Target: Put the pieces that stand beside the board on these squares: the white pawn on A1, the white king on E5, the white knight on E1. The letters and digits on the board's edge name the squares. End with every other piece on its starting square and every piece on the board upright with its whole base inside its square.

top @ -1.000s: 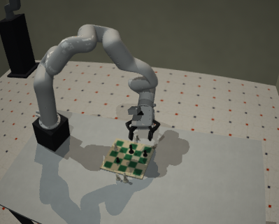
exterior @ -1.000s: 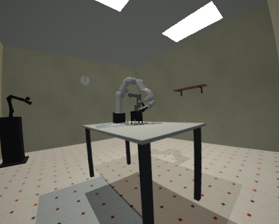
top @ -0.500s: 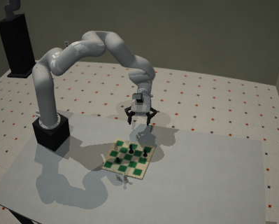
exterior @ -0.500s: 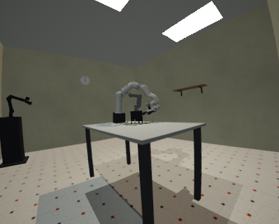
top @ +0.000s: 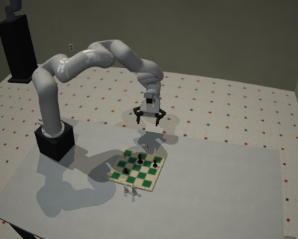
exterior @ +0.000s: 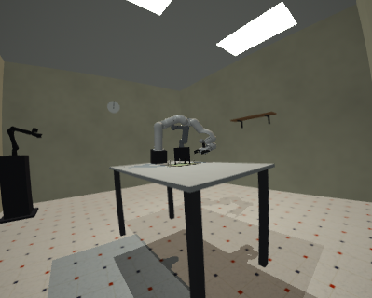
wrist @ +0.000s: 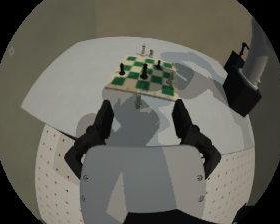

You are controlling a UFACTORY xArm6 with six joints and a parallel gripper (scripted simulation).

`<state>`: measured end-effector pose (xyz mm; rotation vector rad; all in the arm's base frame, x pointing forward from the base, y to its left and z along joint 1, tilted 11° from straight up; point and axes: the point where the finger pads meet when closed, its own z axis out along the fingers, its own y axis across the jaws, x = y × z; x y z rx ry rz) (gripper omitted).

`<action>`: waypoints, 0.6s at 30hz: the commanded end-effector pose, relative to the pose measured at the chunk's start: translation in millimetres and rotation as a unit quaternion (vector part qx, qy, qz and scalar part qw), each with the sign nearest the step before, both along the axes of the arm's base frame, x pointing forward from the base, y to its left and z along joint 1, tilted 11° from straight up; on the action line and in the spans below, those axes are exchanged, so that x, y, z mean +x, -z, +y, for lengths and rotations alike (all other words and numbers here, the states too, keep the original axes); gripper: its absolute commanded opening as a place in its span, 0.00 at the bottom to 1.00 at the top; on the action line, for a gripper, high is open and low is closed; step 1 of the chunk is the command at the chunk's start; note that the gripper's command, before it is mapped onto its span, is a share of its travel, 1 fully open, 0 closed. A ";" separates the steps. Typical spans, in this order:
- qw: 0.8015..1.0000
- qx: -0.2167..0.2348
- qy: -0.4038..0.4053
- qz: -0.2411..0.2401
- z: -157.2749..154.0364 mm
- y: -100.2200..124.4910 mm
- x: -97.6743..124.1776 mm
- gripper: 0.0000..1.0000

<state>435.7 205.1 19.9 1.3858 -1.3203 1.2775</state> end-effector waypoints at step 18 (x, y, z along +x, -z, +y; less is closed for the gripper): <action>0.999 -0.037 -0.003 0.037 55.6 15.4 -12.5 1.00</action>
